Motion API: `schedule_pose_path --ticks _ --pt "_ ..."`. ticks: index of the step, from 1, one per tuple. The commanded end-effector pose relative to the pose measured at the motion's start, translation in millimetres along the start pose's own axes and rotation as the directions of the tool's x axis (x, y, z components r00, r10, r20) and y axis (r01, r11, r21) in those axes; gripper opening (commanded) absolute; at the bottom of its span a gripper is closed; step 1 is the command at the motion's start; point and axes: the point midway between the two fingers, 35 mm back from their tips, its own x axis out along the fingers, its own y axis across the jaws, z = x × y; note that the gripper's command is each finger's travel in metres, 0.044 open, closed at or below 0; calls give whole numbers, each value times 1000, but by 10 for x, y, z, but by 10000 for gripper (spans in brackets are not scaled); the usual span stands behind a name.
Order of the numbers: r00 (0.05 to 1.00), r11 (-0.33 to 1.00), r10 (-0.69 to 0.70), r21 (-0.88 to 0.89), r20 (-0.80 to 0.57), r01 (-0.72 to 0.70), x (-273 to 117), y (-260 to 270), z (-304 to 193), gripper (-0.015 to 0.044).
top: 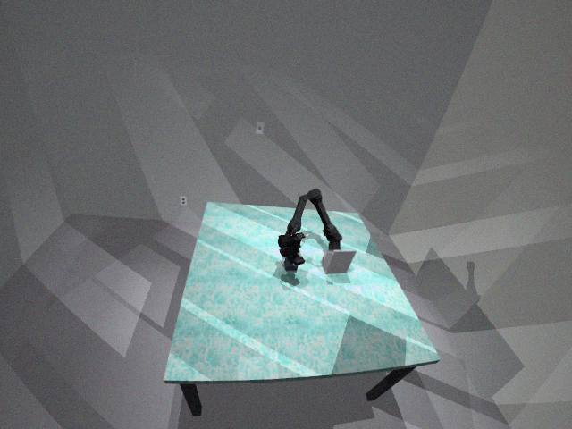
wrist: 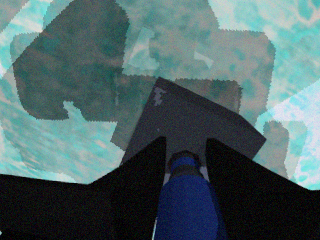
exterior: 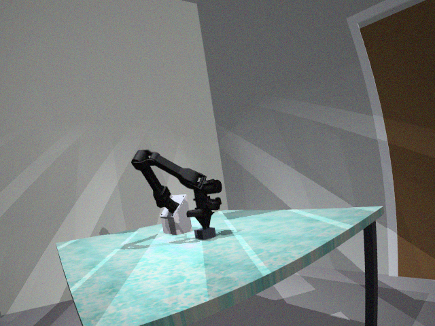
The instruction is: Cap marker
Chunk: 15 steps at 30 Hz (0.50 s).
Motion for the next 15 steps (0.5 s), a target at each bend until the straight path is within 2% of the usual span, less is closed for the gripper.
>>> schedule_pose_path --ticks 1,4,5,15 --pt "1000 1000 3 21 -18 -2 95 -13 -4 0" --pt "1000 1000 3 21 -18 -2 95 -13 -4 0" --pt "1000 1000 0 0 0 0 0 0 0 26" --pt "1000 1000 0 0 0 0 0 0 0 289"
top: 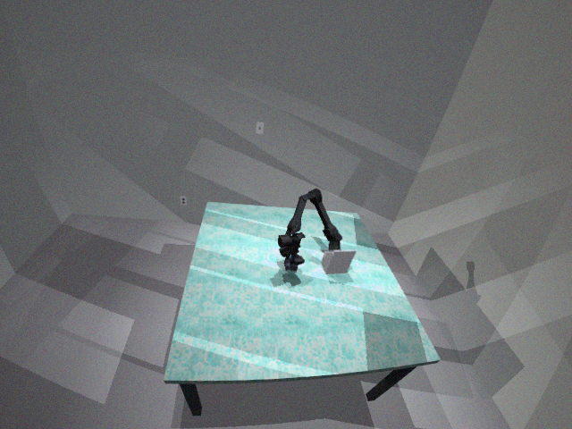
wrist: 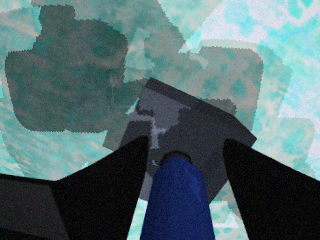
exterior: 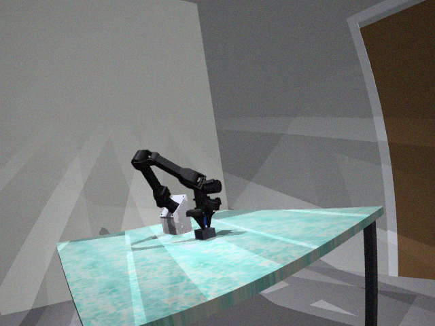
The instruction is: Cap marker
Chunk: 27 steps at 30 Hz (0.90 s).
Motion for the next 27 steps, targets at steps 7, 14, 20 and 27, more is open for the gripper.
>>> schedule_pose_path --ticks 7,14,20,27 --pt "1000 1000 23 -5 -3 -23 11 48 -4 440" --pt "1000 1000 17 -2 1 -17 -727 11 24 440" --pt "1000 1000 17 -1 1 -17 -752 9 21 440" --pt "999 934 29 358 -18 -20 -960 36 -65 256"
